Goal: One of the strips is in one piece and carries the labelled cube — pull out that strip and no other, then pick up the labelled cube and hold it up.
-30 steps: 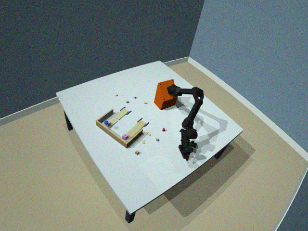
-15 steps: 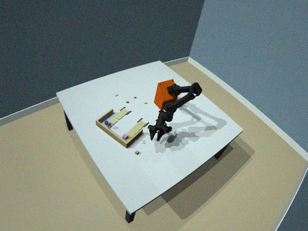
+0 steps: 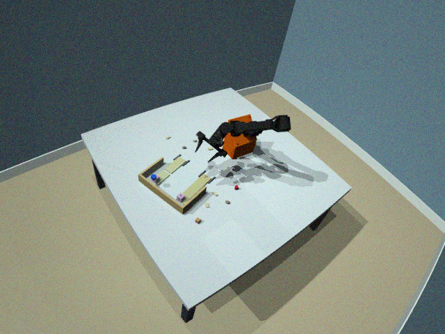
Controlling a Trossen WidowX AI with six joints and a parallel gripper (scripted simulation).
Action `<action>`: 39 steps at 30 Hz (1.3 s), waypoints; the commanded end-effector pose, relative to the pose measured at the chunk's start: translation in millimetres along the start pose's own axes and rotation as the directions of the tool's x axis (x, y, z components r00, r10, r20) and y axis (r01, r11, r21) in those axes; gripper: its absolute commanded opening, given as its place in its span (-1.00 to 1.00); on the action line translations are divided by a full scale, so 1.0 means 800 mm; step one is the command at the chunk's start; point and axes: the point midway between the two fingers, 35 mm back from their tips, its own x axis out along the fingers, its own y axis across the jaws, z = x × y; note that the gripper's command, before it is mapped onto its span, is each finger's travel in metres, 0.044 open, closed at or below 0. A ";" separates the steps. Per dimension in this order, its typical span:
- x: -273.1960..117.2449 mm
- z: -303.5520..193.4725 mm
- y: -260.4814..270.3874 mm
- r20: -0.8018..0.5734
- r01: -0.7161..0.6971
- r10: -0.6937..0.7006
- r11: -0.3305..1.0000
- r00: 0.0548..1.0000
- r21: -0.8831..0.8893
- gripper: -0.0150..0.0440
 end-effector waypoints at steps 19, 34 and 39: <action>-0.045 -0.064 -0.050 -0.121 0.100 -0.052 0.895 0.991 0.434 0.42; 0.063 -0.078 0.036 -0.669 -0.083 0.276 0.949 0.690 0.305 -0.49; 0.066 -0.079 0.050 -0.706 -0.121 0.307 0.946 0.638 0.302 -0.49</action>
